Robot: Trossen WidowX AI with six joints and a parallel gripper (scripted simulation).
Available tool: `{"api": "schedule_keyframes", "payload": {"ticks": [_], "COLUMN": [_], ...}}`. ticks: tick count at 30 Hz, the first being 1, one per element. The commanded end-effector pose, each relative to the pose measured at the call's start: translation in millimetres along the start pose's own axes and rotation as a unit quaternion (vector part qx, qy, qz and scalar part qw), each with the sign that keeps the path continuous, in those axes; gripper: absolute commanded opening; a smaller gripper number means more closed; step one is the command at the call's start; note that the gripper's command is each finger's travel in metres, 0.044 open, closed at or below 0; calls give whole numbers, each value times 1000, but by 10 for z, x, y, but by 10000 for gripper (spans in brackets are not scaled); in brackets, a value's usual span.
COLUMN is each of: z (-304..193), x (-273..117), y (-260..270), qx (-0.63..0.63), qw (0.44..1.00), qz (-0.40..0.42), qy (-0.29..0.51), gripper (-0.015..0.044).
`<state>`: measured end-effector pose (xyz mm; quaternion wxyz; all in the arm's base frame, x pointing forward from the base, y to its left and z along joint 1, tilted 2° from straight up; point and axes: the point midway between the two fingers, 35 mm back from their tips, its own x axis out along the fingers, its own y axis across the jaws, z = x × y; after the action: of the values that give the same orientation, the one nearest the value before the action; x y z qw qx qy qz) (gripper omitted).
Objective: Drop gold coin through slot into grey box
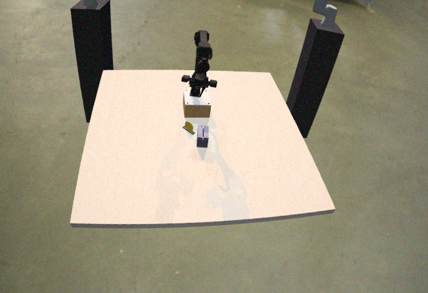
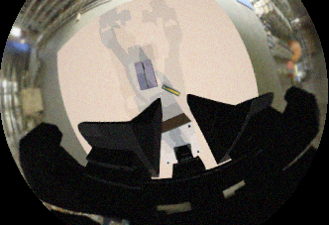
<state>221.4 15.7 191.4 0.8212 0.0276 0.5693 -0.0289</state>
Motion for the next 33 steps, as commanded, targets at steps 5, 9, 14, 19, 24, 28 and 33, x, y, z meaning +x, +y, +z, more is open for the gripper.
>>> {"api": "schedule_keyframes", "payload": {"ticks": [5,9,14,19,24,28,33], "z": [-213,-248,-244,-253,-284,-367,-405], "x": [914,1138,1177,1174,1284,1508,1604], "y": [-163,-221,-231,-243,-243,-242,-248], "qx": [-366,-453,-466,-466,-466,-466,-466], "qw": [922,878,871,871,871,871,871], "qz": [50,78,83,83,83,83,83], "qy": [113,131,133,134,134,134,134], "gripper": [161,161,161,161,161,161,161]}}
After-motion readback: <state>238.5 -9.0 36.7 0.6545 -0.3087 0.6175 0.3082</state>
